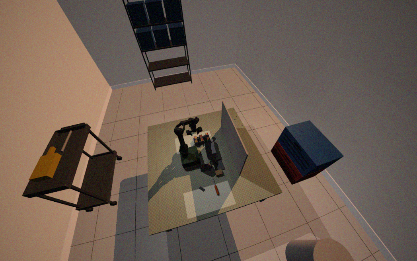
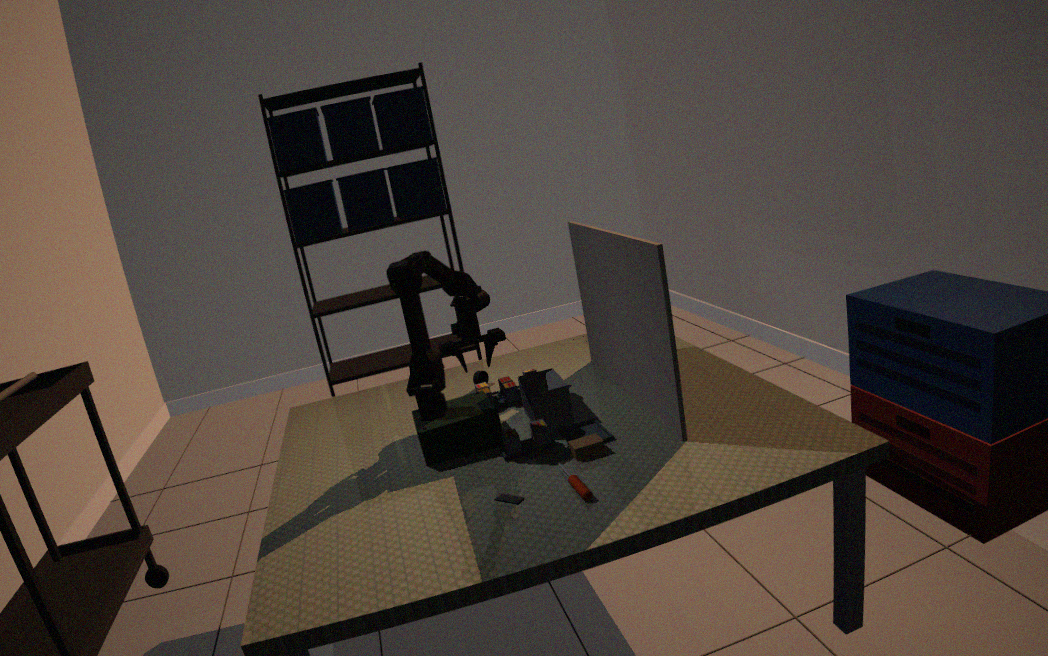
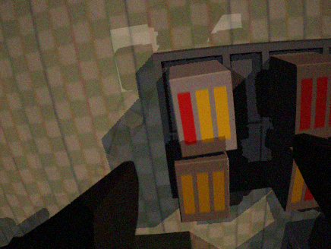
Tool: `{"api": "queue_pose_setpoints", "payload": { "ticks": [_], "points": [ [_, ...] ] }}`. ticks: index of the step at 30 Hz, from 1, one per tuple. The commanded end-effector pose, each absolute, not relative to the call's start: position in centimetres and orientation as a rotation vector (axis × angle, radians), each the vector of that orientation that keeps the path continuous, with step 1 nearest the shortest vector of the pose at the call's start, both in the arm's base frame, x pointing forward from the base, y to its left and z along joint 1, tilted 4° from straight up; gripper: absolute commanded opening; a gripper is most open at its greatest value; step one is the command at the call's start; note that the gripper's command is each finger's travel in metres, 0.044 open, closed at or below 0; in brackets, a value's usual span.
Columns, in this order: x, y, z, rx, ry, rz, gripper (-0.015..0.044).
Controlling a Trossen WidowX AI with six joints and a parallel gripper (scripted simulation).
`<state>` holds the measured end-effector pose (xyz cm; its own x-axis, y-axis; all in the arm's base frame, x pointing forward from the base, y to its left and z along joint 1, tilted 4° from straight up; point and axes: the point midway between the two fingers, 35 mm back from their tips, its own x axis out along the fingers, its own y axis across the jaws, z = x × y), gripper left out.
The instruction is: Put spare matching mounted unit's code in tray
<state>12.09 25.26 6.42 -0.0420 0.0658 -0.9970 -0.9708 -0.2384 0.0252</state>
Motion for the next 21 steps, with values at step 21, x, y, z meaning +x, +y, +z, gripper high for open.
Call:
{"api": "queue_pose_setpoints", "payload": {
  "ticks": [21],
  "points": [
    [12.1,25.9,3.3,-1.311,1.055,1.438,0.0300]
  ]
}}
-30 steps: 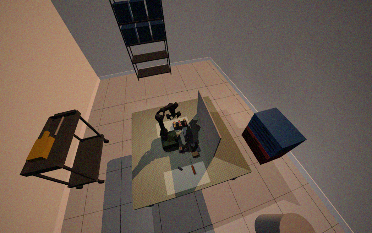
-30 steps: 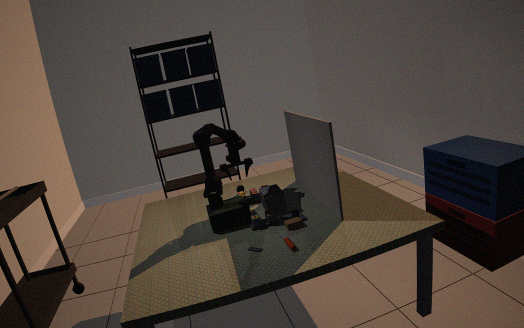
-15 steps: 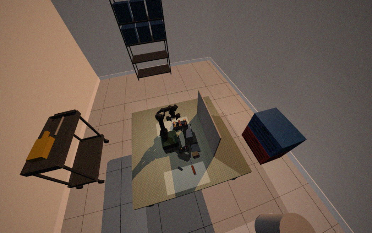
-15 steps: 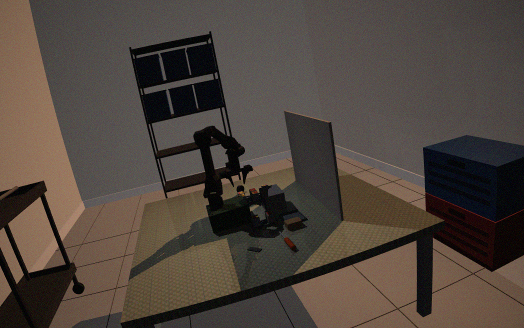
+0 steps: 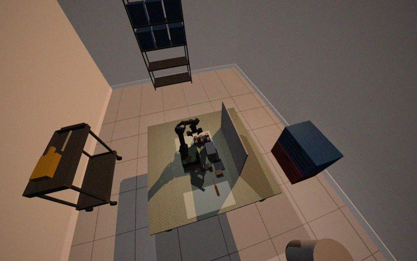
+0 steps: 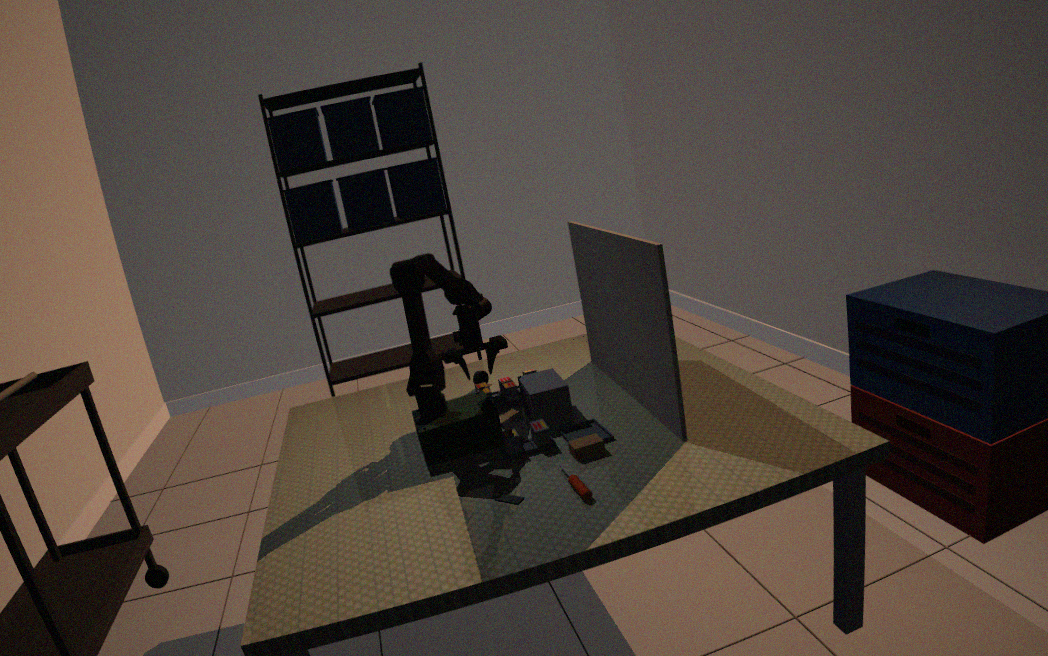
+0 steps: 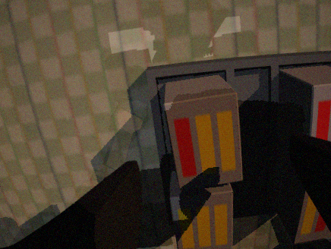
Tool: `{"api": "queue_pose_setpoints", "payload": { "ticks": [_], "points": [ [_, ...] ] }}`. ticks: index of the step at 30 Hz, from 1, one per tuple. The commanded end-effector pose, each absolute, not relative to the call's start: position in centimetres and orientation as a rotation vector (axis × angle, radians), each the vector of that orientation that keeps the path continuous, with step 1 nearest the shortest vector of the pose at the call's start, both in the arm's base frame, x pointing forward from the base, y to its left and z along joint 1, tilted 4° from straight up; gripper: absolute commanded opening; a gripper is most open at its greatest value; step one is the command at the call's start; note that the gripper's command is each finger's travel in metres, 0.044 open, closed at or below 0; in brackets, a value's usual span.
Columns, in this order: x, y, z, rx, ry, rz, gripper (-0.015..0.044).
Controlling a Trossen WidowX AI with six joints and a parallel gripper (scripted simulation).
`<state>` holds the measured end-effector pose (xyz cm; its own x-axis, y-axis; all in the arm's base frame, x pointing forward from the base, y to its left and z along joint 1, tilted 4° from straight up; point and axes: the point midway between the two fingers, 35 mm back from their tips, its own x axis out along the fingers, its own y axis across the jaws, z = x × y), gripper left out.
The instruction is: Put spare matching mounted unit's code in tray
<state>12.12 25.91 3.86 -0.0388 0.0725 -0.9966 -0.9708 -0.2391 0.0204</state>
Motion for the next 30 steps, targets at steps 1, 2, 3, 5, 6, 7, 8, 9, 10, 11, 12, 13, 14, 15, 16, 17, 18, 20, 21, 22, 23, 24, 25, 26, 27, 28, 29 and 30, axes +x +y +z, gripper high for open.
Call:
{"api": "queue_pose_setpoints", "payload": {
  "ticks": [1,2,3,5,6,7,8,9,10,11,12,13,14,15,16,17,18,20,21,22,23,24,25,26,27,28,29,30],
  "points": [
    [12.1,25.9,3.2,-1.311,1.055,1.438,0.0300],
    [12.1,25.9,3.0,-1.311,1.055,1.438,0.0300],
    [12.1,25.9,2.8,-1.311,1.055,1.438,0.0300],
    [12.1,26.0,2.5,-1.311,1.055,1.438,0.0300],
    [12.1,26.0,2.4,-1.311,1.055,1.438,0.0300],
    [12.1,26.0,2.2,-1.311,1.055,1.438,0.0300],
    [12.1,26.0,2.0,-1.311,1.055,1.438,0.0300],
    [12.1,26.0,1.9,-1.311,1.055,1.438,0.0300],
    [12.1,26.1,1.7,-1.311,1.055,1.438,0.0300],
    [12.1,26.1,1.5,-1.311,1.055,1.438,0.0300],
    [12.1,26.1,1.4,-1.311,1.055,1.438,0.0300],
    [12.1,26.1,1.2,-1.311,1.055,1.438,0.0300],
    [12.1,26.1,1.0,-1.311,1.055,1.438,0.0300],
    [12.1,26.1,0.9,-1.311,1.055,1.438,0.0300],
    [12.1,26.1,0.7,-1.311,1.055,1.438,0.0300],
    [12.0,26.2,0.5,-1.311,1.055,1.438,0.0300],
    [12.0,26.2,0.4,-1.311,1.055,1.438,0.0300],
    [12.0,26.2,0.0,-1.311,1.055,1.438,0.0300],
    [12.0,26.2,-0.1,-1.311,1.055,1.438,0.0300],
    [12.0,26.2,-0.3,-1.311,1.055,1.438,0.0300],
    [12.0,26.2,-0.5,-1.311,1.055,1.438,0.0300],
    [12.0,26.2,-0.6,-1.311,1.055,1.438,0.0300],
    [12.0,26.2,-0.8,-1.311,1.055,1.438,0.0300],
    [12.0,26.2,-1.0,-1.311,1.055,1.438,0.0300],
    [12.0,26.2,-1.1,-1.311,1.055,1.438,0.0300],
    [11.9,26.2,-1.3,-1.311,1.055,1.438,0.0300],
    [11.9,26.2,-1.4,-1.311,1.055,1.438,0.0300],
    [11.9,26.2,-1.6,-1.311,1.055,1.438,0.0300]
  ]
}}
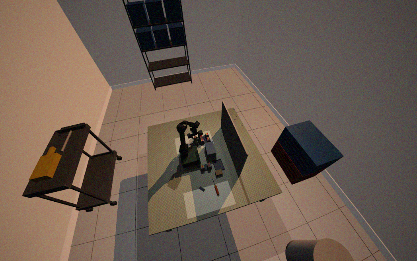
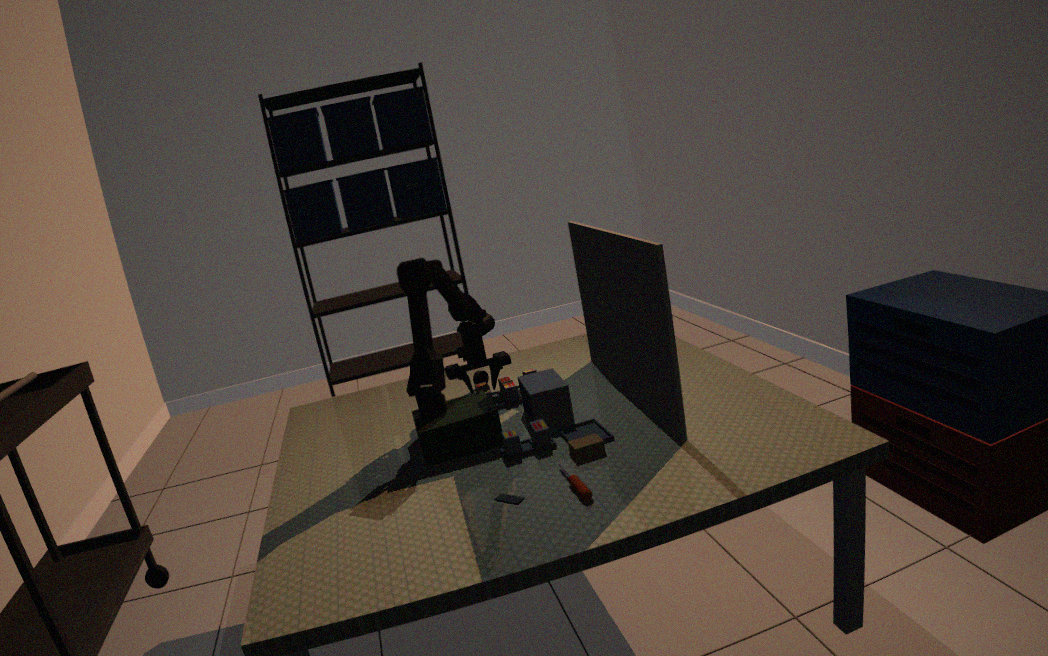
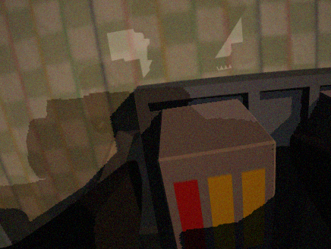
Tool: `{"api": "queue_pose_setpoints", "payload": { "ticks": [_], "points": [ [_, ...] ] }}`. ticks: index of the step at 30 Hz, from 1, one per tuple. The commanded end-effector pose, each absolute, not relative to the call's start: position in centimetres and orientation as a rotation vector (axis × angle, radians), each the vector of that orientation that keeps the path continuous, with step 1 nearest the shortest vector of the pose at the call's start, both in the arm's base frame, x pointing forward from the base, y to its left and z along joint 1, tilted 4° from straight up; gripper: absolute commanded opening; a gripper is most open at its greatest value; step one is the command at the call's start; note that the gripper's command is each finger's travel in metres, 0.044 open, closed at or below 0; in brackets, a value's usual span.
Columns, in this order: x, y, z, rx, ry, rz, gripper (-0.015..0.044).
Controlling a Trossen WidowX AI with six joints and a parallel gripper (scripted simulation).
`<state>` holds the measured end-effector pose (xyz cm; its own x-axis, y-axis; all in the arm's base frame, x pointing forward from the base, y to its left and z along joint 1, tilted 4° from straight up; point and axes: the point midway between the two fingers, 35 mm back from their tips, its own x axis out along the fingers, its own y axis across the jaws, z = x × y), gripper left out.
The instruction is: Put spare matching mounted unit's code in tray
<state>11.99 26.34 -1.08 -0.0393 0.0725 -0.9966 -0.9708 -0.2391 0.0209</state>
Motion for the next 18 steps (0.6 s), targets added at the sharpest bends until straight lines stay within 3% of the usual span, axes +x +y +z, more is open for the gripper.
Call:
{"api": "queue_pose_setpoints", "payload": {
  "ticks": [1,9,14,18],
  "points": [
    [11.90,26.19,-1.76,-1.311,1.055,1.438,0.0300],
    [11.86,26.17,-2.16,-1.311,1.055,1.438,0.0300],
    [11.86,26.23,-2.05,-1.311,1.054,1.443,0.0169],
    [11.86,26.23,-2.05,-1.311,1.054,1.443,0.0142]
  ]
}}
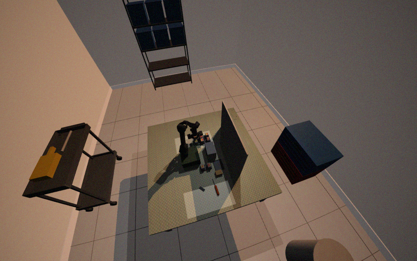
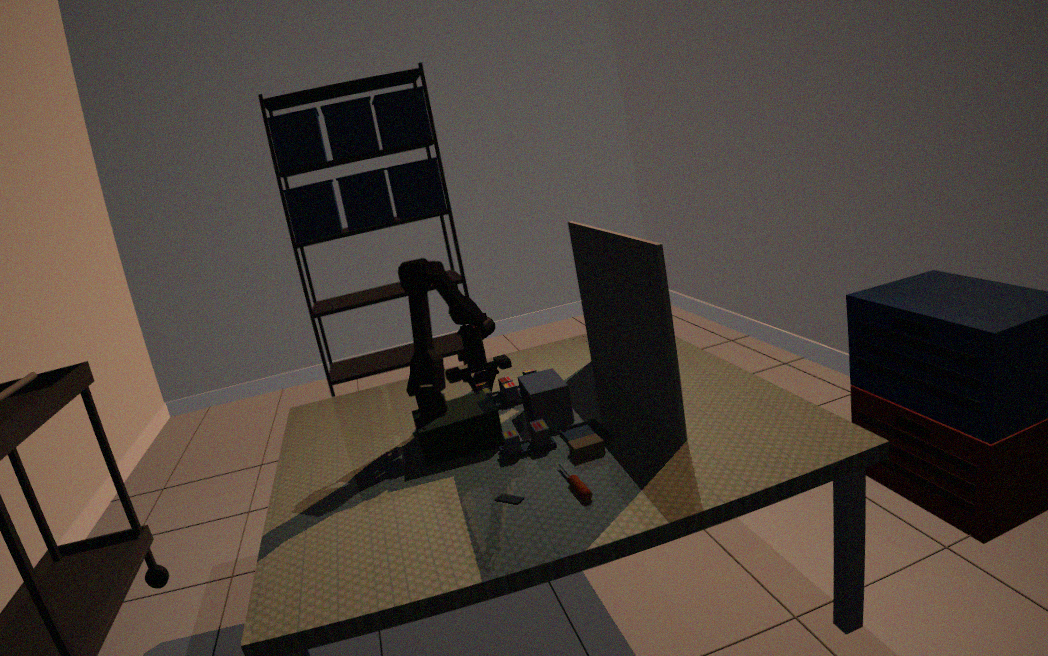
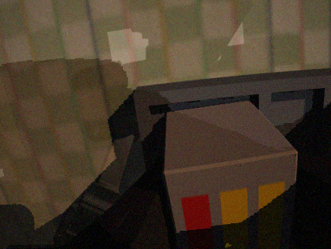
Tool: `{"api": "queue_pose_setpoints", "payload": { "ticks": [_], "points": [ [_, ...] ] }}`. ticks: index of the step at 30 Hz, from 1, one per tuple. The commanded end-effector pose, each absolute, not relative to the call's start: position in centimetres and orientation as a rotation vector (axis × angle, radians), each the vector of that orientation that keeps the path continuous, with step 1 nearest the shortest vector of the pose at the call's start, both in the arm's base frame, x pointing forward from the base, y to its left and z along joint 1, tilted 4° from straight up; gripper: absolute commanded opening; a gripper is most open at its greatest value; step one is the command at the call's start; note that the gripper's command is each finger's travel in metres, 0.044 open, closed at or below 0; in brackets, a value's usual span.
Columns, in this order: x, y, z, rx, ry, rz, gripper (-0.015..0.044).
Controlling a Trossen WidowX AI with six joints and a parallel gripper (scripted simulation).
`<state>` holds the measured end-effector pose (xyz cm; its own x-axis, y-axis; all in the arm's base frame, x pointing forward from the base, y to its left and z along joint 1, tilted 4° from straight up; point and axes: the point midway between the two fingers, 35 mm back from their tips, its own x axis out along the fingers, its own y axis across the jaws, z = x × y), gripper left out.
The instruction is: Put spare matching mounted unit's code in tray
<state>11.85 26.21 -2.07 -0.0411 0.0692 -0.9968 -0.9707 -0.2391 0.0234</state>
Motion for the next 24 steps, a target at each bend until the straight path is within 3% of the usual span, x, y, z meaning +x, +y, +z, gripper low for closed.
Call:
{"api": "queue_pose_setpoints", "payload": {
  "ticks": [1,3,8,17,24],
  "points": [
    [11.9,26.2,-2.0,-1.311,1.054,1.443,0.0135],
    [11.9,26.2,-2.0,-1.311,1.054,1.443,0.0122],
    [11.9,26.2,-2.0,-1.311,1.054,1.443,0.0000],
    [11.9,26.3,-1.6,-1.311,1.054,1.442,0.0000],
    [12.2,26.1,3.3,-1.311,1.054,1.439,0.0000]
  ]
}}
